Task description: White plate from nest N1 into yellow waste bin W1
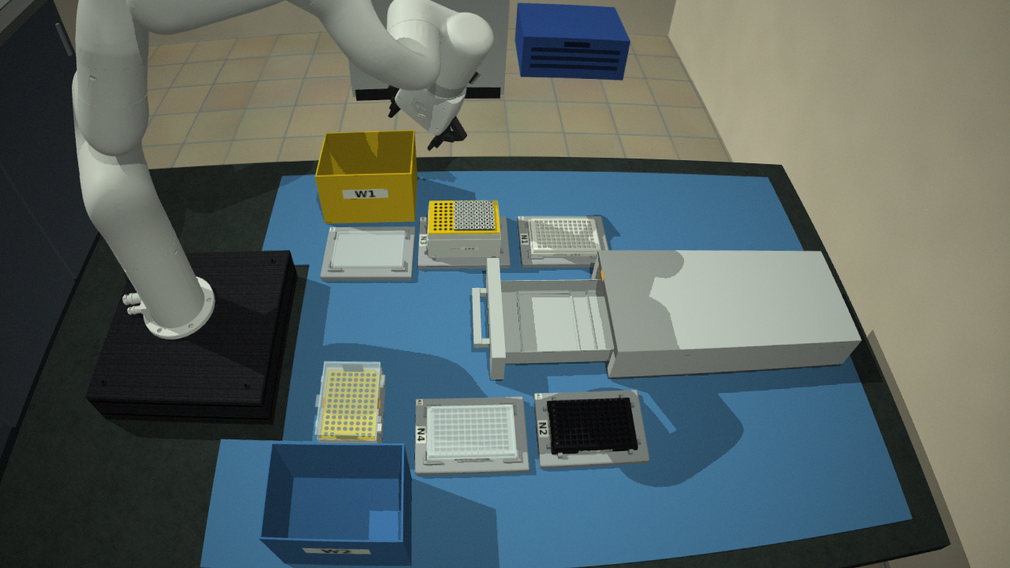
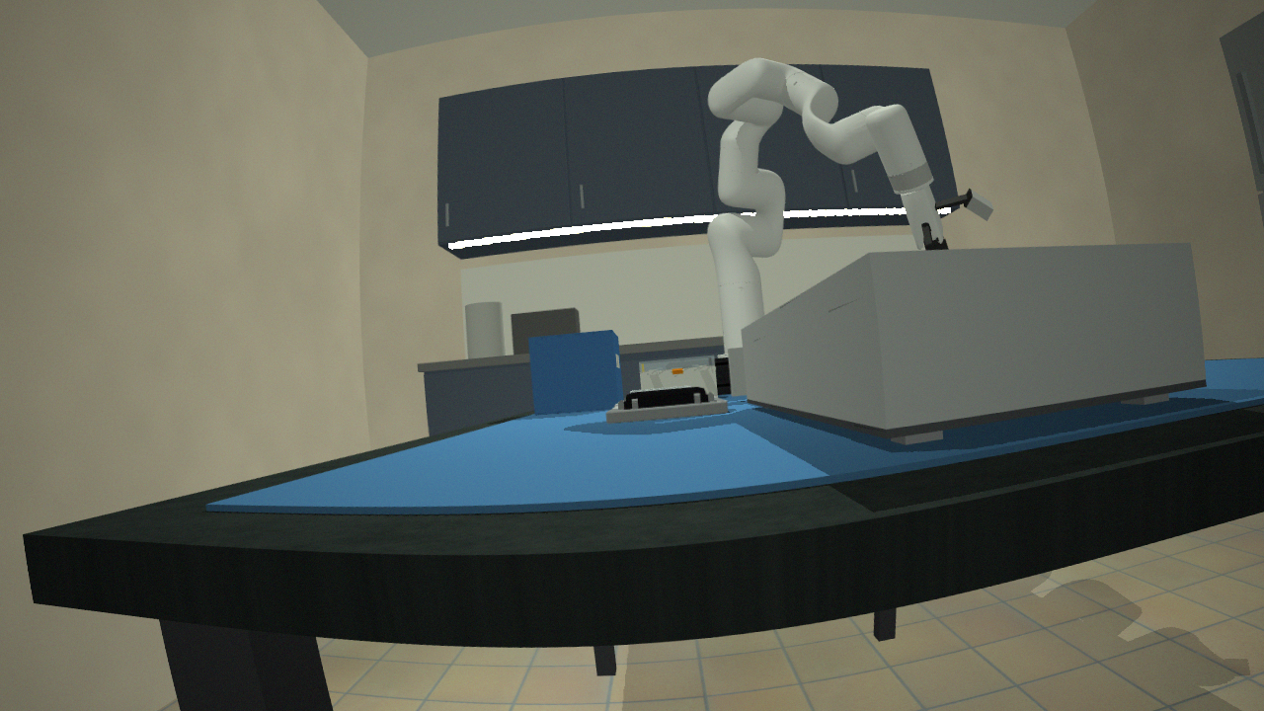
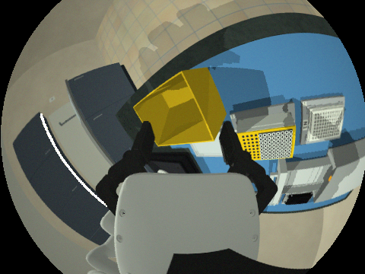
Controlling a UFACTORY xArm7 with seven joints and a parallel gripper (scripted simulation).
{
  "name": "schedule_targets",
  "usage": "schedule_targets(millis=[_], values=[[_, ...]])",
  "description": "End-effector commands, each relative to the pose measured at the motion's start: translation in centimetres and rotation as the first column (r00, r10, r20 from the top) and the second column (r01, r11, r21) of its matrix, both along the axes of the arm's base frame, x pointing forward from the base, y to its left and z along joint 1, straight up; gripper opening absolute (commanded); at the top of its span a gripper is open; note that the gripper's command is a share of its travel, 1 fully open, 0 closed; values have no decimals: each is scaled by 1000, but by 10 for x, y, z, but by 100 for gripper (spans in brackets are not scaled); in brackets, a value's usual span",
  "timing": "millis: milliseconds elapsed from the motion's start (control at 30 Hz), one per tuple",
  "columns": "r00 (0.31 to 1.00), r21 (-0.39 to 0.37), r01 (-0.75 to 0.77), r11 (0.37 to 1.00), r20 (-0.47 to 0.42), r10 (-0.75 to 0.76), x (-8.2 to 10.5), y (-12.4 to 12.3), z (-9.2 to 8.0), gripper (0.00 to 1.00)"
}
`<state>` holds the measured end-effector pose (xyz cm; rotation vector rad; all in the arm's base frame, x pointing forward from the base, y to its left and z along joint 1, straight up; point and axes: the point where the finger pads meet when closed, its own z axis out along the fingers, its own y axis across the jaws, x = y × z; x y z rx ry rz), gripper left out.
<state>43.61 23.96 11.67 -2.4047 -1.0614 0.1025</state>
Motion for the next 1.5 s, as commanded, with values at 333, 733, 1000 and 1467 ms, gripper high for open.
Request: schedule_targets(millis=[333,733,1000,1467], values=[[1000,1,0,1000,4,0,1,0,2,100],[997,-53,81,995,8,-81,8,-28,10,100],[982,-124,191,974,16,-190,13,-63,17,100],[935,-222,353,909,46,-352,17,-121,30,100]])
